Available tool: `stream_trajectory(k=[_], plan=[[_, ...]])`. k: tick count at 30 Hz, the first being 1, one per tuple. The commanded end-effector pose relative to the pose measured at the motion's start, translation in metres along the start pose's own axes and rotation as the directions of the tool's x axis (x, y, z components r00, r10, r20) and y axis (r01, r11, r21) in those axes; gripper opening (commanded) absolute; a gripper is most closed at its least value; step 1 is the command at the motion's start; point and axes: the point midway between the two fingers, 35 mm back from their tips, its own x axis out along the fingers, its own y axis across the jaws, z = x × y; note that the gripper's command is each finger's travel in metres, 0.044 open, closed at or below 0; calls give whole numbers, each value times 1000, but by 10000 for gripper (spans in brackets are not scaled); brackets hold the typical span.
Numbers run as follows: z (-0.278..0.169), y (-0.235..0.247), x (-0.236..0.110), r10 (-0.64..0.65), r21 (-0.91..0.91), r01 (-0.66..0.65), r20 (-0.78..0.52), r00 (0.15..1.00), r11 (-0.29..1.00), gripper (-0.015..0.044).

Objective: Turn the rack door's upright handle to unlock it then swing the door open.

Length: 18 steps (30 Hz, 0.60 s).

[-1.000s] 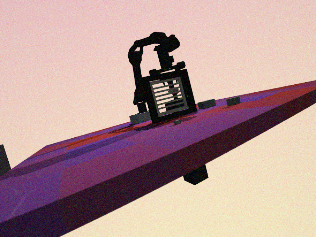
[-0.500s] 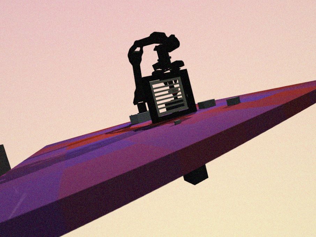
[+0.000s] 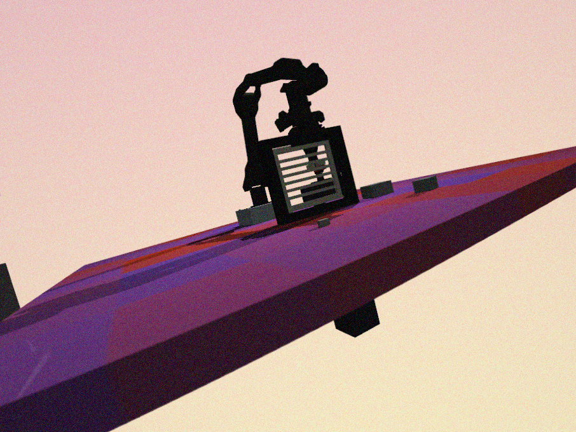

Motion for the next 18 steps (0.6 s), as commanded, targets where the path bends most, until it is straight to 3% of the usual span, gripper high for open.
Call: stream_trajectory(k=[1,18], plan=[[1,1,0,5,23,-5,1,1000,1000,289],[1,1,0,5,23,-5,1,1000,1000,175]])
